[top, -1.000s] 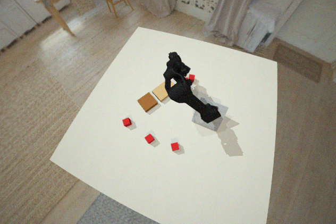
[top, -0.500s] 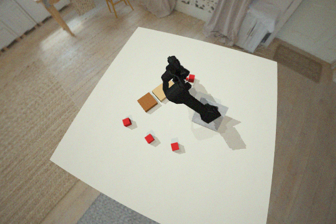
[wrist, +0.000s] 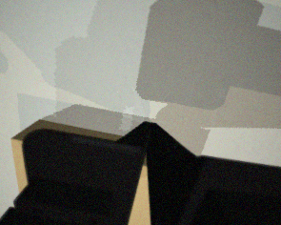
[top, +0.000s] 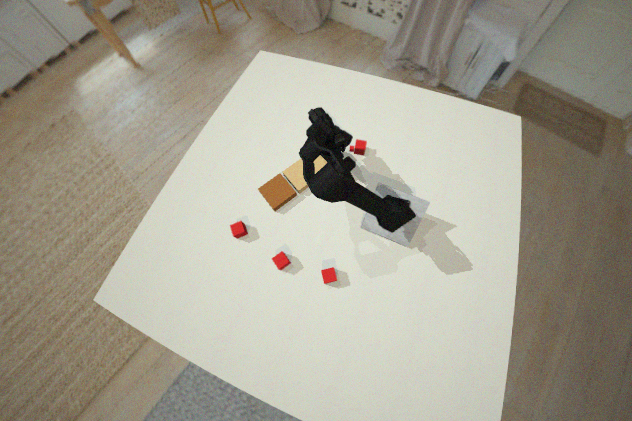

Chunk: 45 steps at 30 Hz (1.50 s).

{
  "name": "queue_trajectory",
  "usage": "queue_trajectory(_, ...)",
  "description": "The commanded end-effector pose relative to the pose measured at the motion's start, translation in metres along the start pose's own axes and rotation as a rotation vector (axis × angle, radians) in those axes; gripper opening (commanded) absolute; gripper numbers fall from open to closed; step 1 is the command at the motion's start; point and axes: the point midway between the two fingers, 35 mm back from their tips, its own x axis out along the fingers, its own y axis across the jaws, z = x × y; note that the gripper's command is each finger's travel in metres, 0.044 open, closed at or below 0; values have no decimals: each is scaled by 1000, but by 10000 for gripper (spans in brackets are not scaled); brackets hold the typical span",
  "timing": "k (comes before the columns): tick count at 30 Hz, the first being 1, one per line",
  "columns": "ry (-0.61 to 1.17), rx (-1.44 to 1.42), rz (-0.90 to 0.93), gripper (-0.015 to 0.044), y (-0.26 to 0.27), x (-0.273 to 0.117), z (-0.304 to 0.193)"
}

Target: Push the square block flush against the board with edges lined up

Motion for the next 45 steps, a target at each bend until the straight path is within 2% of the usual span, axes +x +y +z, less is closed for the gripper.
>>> queue_trajectory(1, 5, 2, -1, 0, 0, 0, -2)
queue_trajectory(34, 6, 1, -2, 0, 0, 1, 49)
queue_trajectory(36, 7, 4, 2, 0, 1, -11, 45)
queue_trajectory(39, 4, 1, -1, 0, 1, -51, 45)
queue_trajectory(45, 4, 1, -1, 0, 0, -54, 45)
